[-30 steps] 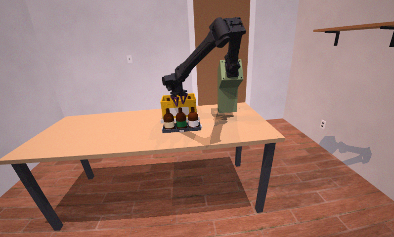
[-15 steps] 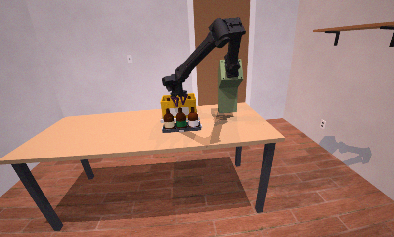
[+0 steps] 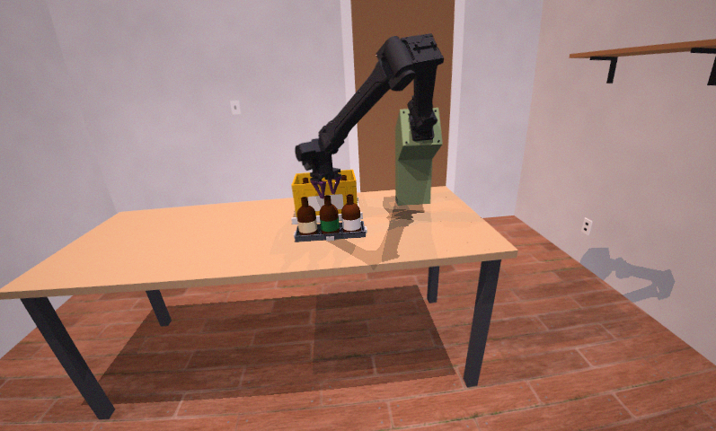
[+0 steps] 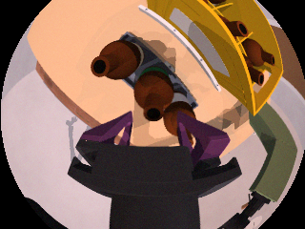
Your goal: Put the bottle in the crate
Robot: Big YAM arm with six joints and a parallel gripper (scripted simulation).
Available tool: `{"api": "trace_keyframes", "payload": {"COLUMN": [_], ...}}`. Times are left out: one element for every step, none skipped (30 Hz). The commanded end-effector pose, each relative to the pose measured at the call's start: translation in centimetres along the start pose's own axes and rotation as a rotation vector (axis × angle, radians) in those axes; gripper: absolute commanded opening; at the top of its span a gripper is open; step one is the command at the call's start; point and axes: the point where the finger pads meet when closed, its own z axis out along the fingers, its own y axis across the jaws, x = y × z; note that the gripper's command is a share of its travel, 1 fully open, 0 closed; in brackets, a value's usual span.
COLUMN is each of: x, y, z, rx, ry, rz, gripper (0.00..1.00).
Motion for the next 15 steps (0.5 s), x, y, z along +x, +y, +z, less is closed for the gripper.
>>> {"api": "trace_keyframes", "payload": {"x": [-0.4,-0.3,-0.3,-0.3,-0.3,-0.3,-0.3,-0.3,-0.3,-0.3,-0.3,-0.4,-0.5,-0.4,-0.4], "y": [0.3,0.3,0.3,0.3,0.3,0.2,0.2,0.2,0.2,0.2,0.2,0.2,0.2,0.2,0.2], "z": [0.8,1.1,1.2,1.3,1.4,1.6,1.7,1.8,1.9,2.0,2.1,2.1,2.1,2.3,2.3], "rx": [0.000,0.003,0.003,0.003,0.003,0.003,0.003,0.003,0.003,0.003,0.003,0.001,0.000,0.001,0.001], "ry": [-0.002,0.001,0.001,0.001,0.001,0.001,0.001,0.001,0.001,0.001,0.001,-0.002,-0.003,-0.001,-0.001], "rz": [0.011,0.009,0.010,0.010,0.010,0.010,0.010,0.010,0.010,0.011,0.011,0.013,0.014,0.013,0.013], "gripper": [0.61,0.61,0.61,0.61,0.61,0.61,0.61,0.61,0.61,0.61,0.61,0.61,0.61,0.61,0.61]}}
